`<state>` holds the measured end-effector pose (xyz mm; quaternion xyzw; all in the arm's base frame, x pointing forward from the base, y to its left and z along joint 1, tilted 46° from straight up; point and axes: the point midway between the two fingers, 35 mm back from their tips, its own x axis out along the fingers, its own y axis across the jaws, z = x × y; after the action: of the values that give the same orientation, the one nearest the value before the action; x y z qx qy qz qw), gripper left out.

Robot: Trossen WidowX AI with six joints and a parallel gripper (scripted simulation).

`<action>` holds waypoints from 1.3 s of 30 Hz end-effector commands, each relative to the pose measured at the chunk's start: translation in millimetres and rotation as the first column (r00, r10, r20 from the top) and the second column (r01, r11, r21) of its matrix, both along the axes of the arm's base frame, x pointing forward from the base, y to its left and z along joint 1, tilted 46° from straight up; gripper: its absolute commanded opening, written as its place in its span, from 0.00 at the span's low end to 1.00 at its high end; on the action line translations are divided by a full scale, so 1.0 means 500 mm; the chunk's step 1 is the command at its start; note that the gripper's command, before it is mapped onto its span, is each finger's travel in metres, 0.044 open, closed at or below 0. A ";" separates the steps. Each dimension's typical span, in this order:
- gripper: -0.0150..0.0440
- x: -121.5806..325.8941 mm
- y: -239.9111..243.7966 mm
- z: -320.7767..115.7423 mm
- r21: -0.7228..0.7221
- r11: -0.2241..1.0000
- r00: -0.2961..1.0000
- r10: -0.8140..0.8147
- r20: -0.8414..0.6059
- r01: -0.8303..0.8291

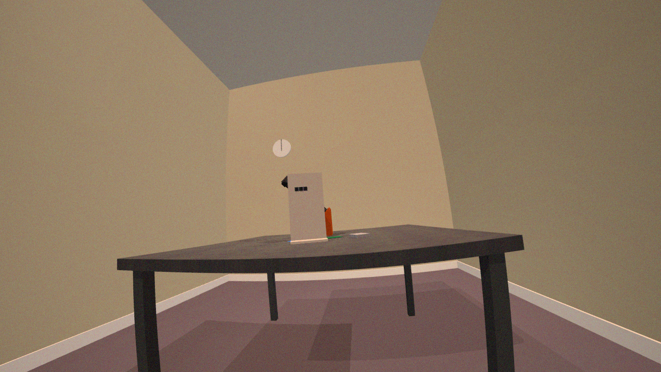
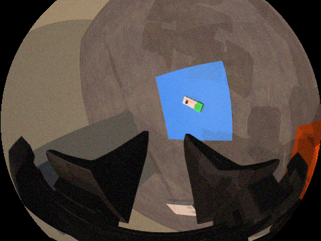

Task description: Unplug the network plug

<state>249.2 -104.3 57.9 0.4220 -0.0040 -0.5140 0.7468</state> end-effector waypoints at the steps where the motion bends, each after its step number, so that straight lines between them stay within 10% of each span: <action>1: 0.52 0.001 0.005 0.010 -0.001 1.000 1.000 -0.003 0.012 0.003; 39: 0.52 0.002 0.082 0.070 0.015 1.000 1.000 -0.005 -0.006 0.005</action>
<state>249.4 -68.1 89.8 0.4262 0.0010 -0.5151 0.7437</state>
